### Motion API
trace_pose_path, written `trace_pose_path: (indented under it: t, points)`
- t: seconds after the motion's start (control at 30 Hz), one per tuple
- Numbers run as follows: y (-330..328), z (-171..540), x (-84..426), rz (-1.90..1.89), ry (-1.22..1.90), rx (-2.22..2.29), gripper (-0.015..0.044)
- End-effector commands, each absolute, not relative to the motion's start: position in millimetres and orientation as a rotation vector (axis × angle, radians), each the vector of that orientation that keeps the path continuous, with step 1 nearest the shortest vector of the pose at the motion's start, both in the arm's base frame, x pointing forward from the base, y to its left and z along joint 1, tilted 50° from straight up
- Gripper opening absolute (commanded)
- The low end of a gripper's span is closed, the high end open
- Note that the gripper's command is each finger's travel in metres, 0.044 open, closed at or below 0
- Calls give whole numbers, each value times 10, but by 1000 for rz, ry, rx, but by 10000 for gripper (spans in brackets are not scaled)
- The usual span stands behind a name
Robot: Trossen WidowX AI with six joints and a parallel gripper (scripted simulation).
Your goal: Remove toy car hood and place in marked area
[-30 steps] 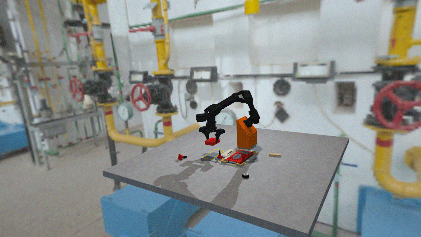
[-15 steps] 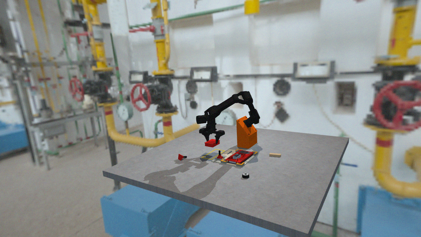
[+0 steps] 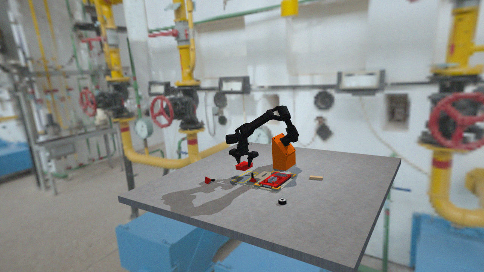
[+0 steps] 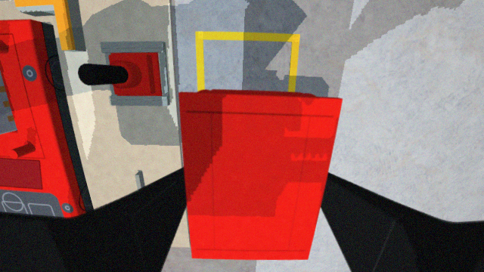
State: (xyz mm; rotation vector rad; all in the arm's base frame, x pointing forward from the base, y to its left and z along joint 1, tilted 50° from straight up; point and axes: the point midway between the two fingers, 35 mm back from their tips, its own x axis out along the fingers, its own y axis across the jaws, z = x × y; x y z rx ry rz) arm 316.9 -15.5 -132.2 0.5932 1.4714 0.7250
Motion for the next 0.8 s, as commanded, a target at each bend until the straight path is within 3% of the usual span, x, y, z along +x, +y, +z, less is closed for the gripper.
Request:
trace_pose_path:
  t: [0.0, 0.77]
  points:
    - [-118, -1353, 3142, 725, 1477, 604, 0]
    - [19, -1465, 3126, 727, 1476, 605, 0]
